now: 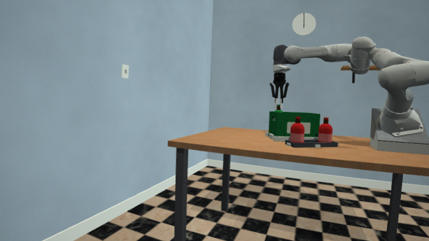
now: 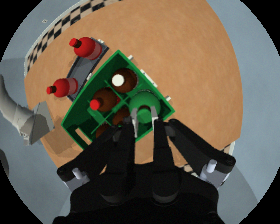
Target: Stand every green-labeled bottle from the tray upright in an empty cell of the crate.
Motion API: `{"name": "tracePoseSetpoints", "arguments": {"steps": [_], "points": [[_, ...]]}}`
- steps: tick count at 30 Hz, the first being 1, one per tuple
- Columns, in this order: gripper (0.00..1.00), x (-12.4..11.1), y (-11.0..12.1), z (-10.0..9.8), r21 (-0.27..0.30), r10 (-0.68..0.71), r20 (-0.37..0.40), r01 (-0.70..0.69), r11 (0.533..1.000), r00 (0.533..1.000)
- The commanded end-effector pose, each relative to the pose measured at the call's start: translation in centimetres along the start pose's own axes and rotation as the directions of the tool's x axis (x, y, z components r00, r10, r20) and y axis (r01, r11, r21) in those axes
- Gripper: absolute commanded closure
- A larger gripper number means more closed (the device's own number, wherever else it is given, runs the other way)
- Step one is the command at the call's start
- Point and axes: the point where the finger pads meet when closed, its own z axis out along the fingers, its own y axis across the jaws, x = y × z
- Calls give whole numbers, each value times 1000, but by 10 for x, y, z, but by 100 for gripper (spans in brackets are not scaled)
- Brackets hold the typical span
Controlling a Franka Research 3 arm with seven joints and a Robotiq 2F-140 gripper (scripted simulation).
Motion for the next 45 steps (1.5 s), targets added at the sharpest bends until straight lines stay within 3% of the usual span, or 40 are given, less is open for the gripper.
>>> {"name": "tracePoseSetpoints", "arguments": {"steps": [1, 27, 45], "points": [[100, -1, 2, -5, -12, 9, -6, -9, 1000, 1000], [100, -1, 2, -4, -12, 9, -6, -9, 1000, 1000], [100, -1, 2, 8, -12, 9, -6, -9, 1000, 1000]]}}
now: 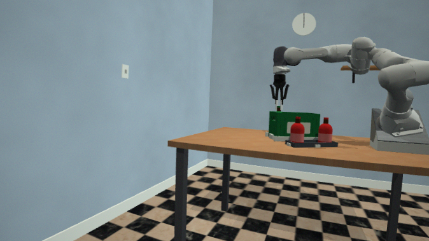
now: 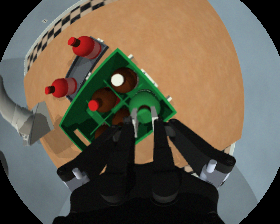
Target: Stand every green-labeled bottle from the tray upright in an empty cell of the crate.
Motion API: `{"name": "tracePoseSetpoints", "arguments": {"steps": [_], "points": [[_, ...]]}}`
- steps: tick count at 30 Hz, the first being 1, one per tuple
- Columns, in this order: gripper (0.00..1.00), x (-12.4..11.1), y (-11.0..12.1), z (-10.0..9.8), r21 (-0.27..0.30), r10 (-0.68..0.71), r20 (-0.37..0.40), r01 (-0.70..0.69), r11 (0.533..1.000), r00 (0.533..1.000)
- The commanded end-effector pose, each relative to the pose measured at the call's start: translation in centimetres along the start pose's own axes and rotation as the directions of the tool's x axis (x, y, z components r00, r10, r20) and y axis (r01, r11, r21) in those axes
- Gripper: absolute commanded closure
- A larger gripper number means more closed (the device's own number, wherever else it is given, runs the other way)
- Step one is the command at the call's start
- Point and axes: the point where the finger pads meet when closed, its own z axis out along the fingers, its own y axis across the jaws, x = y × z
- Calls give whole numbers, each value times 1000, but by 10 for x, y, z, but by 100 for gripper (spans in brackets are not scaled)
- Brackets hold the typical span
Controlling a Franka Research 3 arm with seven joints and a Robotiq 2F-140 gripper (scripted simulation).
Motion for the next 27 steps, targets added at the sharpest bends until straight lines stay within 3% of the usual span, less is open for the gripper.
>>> {"name": "tracePoseSetpoints", "arguments": {"steps": [1, 27], "points": [[100, -1, 3, -1, -15, 9, -7, -9, 1000, 1000], [100, 0, 3, 23, -15, 9, -7, -9, 1000, 1000]]}}
